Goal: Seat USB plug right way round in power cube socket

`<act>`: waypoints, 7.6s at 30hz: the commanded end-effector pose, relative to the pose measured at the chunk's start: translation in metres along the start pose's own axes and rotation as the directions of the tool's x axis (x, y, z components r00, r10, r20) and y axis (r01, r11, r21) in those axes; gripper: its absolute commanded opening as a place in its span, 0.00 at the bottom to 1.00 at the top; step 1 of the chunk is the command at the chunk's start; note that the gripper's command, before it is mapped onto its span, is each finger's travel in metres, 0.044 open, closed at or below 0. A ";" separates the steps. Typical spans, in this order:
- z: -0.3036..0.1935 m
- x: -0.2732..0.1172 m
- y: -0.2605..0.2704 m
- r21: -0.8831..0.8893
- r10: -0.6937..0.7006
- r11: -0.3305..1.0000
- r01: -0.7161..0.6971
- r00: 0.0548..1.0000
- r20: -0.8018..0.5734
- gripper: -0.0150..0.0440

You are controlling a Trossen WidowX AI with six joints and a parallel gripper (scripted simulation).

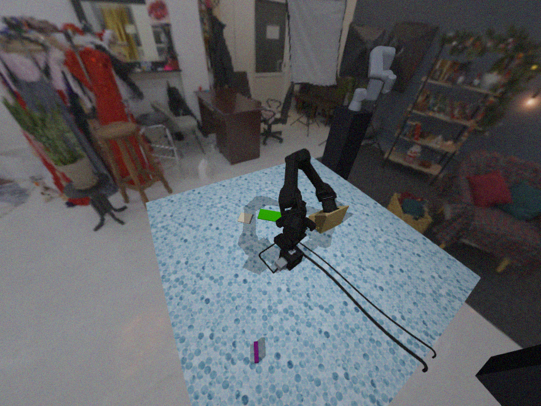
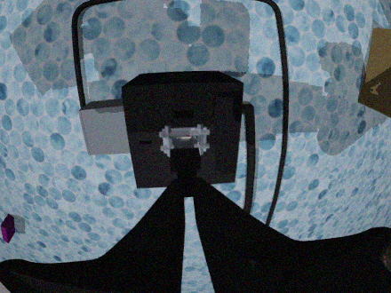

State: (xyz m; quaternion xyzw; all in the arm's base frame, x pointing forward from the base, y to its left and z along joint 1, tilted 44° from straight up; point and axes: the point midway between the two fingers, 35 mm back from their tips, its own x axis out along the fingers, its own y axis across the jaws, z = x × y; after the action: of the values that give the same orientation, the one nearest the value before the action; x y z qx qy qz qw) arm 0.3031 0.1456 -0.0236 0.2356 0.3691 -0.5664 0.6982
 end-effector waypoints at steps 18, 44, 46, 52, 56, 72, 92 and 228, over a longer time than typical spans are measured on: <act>-0.001 0.003 -0.001 -0.005 -0.002 1.000 0.002 1.000 -0.008 0.25; -0.001 0.006 -0.001 -0.005 -0.002 1.000 0.002 1.000 -0.008 0.25; -0.001 0.006 -0.001 -0.005 -0.002 1.000 0.002 1.000 -0.008 0.25; -0.001 0.007 -0.001 -0.005 -0.002 1.000 0.002 1.000 -0.008 0.25; 0.000 0.008 -0.001 -0.005 -0.002 1.000 0.002 1.000 -0.008 0.25; 0.000 0.010 -0.001 -0.005 -0.002 1.000 0.002 1.000 -0.008 0.25; 0.000 0.012 -0.001 -0.005 -0.002 1.000 0.002 1.000 -0.008 0.25; -0.001 0.018 -0.001 -0.004 -0.001 1.000 0.001 1.000 -0.013 0.42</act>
State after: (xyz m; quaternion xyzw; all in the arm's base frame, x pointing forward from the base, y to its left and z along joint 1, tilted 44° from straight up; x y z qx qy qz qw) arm 0.3039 0.1337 -0.0392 0.2376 0.3748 -0.5646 0.6959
